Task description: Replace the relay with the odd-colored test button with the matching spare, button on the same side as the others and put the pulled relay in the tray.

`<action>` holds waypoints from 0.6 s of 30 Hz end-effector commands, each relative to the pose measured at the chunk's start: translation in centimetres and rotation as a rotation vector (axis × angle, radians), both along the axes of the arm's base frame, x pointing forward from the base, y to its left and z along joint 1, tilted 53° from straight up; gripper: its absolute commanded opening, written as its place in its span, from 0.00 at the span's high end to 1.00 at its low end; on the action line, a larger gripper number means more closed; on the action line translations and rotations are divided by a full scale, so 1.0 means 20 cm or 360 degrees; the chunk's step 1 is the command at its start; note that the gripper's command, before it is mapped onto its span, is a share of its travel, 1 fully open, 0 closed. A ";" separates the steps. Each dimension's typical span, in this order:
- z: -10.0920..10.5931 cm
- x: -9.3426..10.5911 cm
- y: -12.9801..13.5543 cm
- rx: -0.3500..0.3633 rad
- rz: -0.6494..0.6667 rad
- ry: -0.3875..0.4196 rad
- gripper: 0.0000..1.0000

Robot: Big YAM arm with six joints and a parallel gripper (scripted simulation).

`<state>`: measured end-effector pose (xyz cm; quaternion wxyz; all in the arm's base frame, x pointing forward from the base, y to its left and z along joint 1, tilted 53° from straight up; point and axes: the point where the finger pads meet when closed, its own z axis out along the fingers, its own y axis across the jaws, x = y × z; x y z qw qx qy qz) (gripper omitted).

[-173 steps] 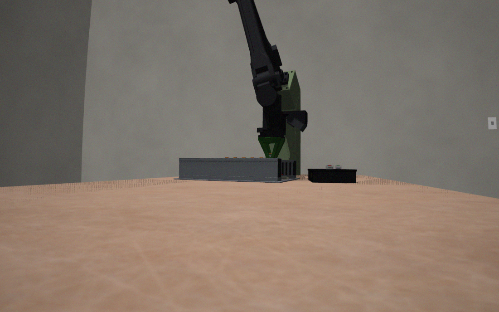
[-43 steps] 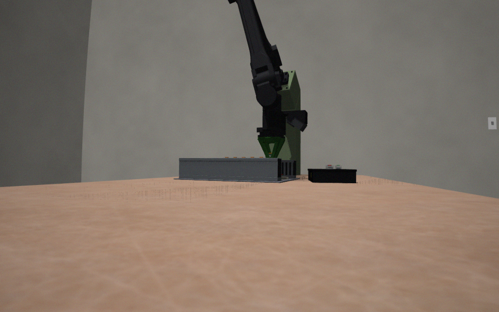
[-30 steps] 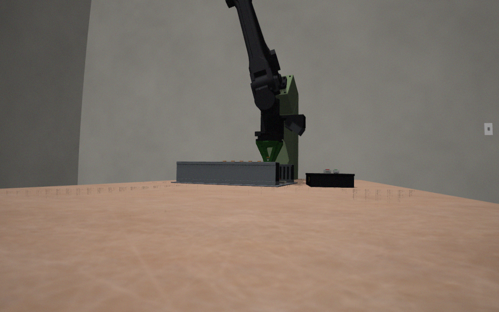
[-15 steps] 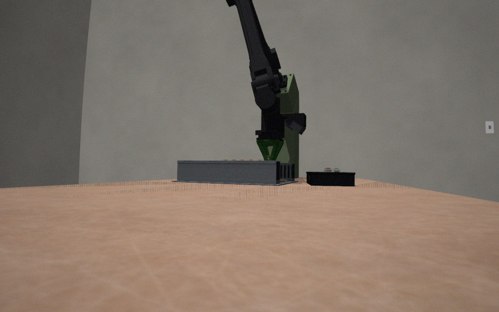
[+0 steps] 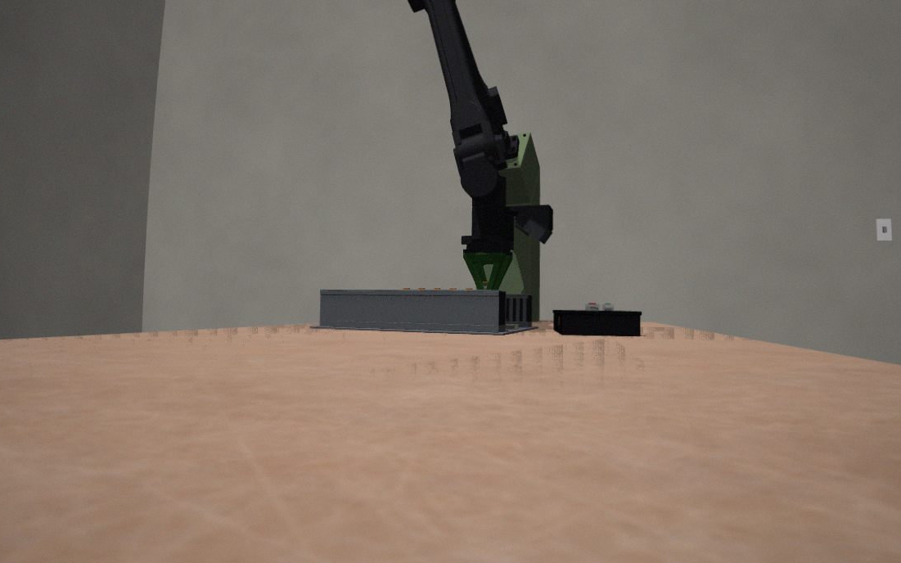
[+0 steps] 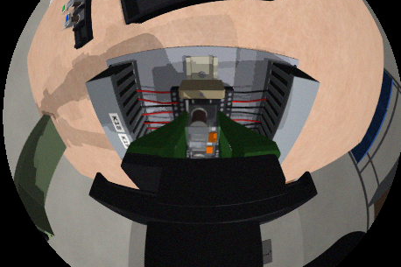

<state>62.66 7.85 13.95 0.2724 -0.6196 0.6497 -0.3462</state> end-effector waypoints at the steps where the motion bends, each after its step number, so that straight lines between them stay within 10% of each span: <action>1: 0.02 0.03 0.01 0.0003 0.0012 -0.0025 1.00; 18: 0.05 0.04 -0.01 0.0006 0.0004 -0.0047 1.00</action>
